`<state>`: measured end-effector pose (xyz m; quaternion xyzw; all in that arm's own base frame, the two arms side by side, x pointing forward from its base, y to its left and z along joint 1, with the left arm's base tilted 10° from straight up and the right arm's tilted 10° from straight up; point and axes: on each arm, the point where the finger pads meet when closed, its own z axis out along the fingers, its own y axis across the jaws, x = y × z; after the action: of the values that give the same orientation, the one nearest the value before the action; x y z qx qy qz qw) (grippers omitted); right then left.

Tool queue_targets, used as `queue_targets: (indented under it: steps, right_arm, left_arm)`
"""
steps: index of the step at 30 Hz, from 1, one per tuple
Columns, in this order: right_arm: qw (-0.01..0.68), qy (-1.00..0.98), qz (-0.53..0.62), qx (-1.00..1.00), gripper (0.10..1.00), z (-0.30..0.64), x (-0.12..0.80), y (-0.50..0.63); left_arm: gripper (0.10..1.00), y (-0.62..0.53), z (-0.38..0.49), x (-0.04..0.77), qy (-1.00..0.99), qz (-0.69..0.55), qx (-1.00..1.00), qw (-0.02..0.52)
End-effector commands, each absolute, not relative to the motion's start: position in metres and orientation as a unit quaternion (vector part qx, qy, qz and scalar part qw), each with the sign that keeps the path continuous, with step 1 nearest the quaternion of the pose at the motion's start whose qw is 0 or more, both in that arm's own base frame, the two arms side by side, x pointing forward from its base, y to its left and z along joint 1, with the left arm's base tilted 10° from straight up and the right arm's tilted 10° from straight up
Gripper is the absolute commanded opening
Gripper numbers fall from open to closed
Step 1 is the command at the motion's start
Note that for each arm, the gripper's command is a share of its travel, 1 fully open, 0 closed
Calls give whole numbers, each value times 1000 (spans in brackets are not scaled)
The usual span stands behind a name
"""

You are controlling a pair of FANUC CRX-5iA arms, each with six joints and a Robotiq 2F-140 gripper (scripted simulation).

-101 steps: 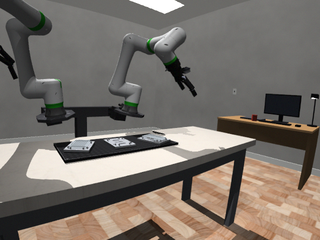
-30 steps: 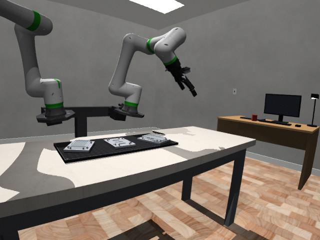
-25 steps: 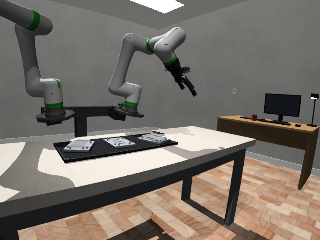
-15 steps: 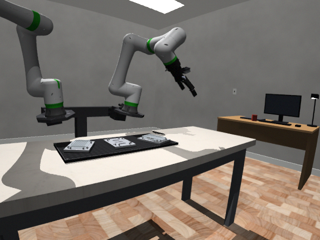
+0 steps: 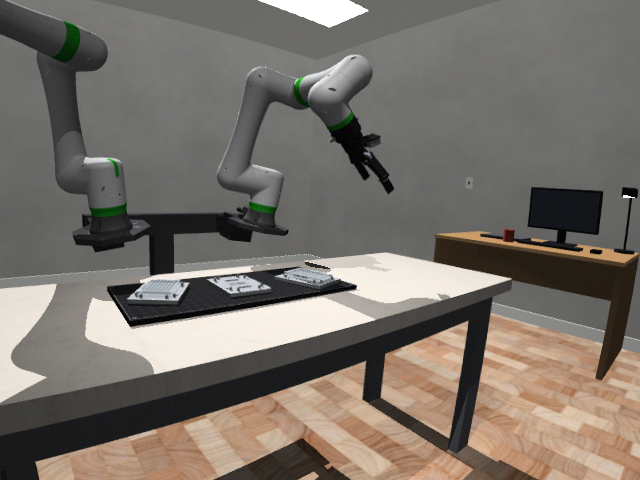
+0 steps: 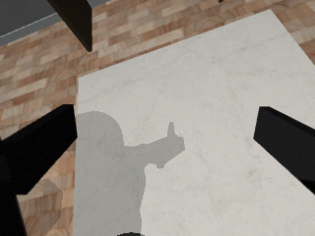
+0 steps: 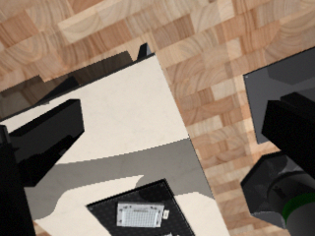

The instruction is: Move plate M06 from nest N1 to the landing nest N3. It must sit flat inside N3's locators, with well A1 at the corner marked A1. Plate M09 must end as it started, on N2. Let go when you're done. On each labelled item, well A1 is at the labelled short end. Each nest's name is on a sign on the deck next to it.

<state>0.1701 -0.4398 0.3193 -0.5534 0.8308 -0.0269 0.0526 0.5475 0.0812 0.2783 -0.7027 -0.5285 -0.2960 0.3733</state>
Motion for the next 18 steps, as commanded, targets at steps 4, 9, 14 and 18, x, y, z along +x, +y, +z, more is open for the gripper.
queue_targets:
  steps: [4, 9, 14, 18]
  right_arm:
    - [48, 823, -34, -565, 1000, 322, 158, -445]
    - [43, 816, -38, -575, 1000, 324, 147, -450]
    - [38, 809, -43, -584, 1000, 326, 136, -453]
    - [34, 804, -46, -592, 1000, 327, 127, -456]
  left_arm:
    - [1000, 81, 279, 548, -529, -297, -703, 373]
    - [1000, 81, 279, 548, -529, -297, -703, 373]
    - [1000, 81, 279, 548, -529, -297, -703, 373]
    - [1000, 81, 279, 548, -529, -297, -703, 373]
